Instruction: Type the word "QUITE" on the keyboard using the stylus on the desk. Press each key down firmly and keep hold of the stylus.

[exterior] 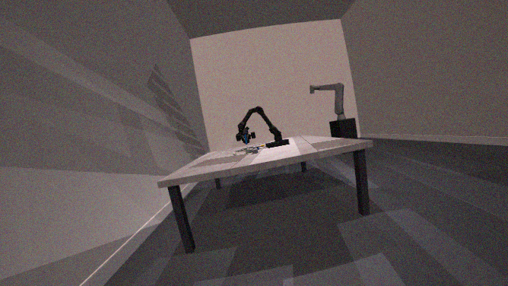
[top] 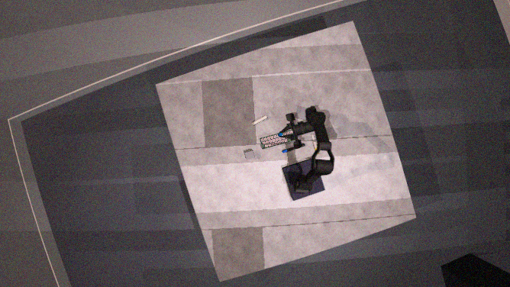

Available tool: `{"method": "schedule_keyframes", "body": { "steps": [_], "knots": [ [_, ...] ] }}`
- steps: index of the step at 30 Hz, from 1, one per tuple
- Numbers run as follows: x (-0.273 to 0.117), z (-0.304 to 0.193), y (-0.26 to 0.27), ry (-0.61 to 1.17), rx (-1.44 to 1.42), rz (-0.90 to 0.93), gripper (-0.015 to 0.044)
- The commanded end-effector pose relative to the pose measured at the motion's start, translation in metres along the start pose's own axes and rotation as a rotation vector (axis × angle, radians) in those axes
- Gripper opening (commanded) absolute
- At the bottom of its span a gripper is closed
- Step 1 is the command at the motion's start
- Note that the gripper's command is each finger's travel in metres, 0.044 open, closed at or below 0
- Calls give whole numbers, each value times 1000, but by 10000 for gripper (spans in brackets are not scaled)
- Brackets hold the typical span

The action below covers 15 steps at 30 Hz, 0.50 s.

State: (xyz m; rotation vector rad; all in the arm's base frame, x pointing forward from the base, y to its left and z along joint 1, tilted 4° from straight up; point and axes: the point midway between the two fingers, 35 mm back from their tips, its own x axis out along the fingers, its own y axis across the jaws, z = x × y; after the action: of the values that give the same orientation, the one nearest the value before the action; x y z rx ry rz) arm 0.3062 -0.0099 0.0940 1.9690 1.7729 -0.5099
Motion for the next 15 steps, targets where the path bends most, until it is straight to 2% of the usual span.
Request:
{"method": "schedule_keyframes", "body": {
  "steps": [1, 6, 9, 15],
  "knots": [
    [4, 7, -3, 0, 3, -8, 0],
    [4, 7, -3, 0, 3, -8, 0],
    [5, 10, -2, 0, 3, -8, 79],
    [5, 10, -2, 0, 3, -8, 81]
  ]
}}
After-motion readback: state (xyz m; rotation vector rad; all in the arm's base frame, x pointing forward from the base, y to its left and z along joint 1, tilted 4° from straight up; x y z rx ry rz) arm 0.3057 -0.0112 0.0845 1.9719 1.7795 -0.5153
